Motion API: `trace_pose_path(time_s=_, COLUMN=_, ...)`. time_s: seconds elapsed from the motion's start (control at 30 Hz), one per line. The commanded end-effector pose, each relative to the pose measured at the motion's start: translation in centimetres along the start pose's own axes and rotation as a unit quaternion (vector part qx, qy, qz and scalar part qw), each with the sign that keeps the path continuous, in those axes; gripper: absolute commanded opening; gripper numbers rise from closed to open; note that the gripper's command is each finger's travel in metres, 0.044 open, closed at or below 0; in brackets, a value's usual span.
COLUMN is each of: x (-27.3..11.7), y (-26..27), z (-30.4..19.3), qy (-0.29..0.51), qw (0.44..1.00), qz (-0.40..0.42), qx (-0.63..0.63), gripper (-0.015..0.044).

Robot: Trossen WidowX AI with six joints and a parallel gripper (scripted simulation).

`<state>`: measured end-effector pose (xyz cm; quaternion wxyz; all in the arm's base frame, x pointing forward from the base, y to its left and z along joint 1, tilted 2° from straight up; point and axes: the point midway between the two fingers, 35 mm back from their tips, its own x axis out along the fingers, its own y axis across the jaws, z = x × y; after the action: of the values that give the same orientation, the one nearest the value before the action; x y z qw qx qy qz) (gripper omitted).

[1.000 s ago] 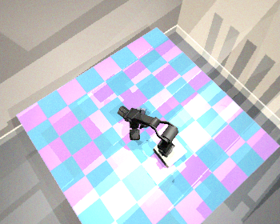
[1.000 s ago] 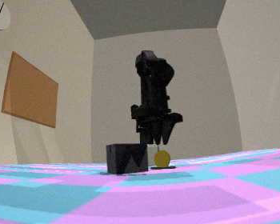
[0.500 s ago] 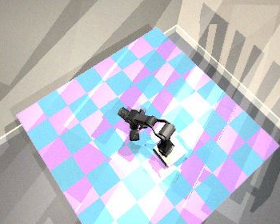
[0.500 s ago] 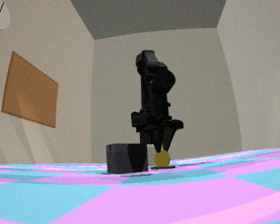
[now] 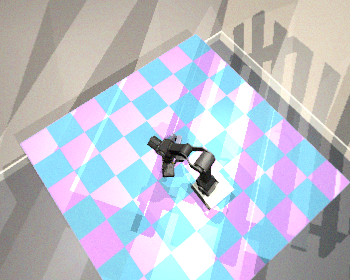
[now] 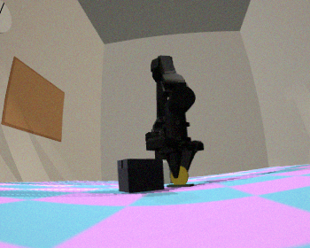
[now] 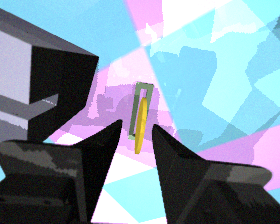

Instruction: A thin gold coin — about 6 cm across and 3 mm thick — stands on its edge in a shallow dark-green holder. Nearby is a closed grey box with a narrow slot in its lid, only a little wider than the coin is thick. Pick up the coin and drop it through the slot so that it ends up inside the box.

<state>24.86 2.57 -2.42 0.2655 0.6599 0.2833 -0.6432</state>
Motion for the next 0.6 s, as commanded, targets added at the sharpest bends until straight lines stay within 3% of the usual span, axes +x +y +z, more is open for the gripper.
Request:
trace_pose_path(time_s=0.0, x=0.67, y=-0.12, z=0.22, qy=-0.004, qw=1.0, qz=-0.001, qx=0.002, gripper=0.0161)
trace_pose_path(time_s=0.23, x=1.5, y=-0.19, z=0.32, qy=-0.004, qw=1.0, qz=-0.001, qx=0.002, gripper=0.0161)
trace_pose_path(time_s=0.43, x=1.5, y=-0.19, z=0.32, qy=-0.004, qw=1.0, qz=-0.001, qx=0.002, gripper=0.0003)
trace_pose_path(time_s=0.57, x=1.5, y=-0.19, z=0.32, qy=-0.004, qw=1.0, qz=-0.001, qx=0.002, gripper=0.0)
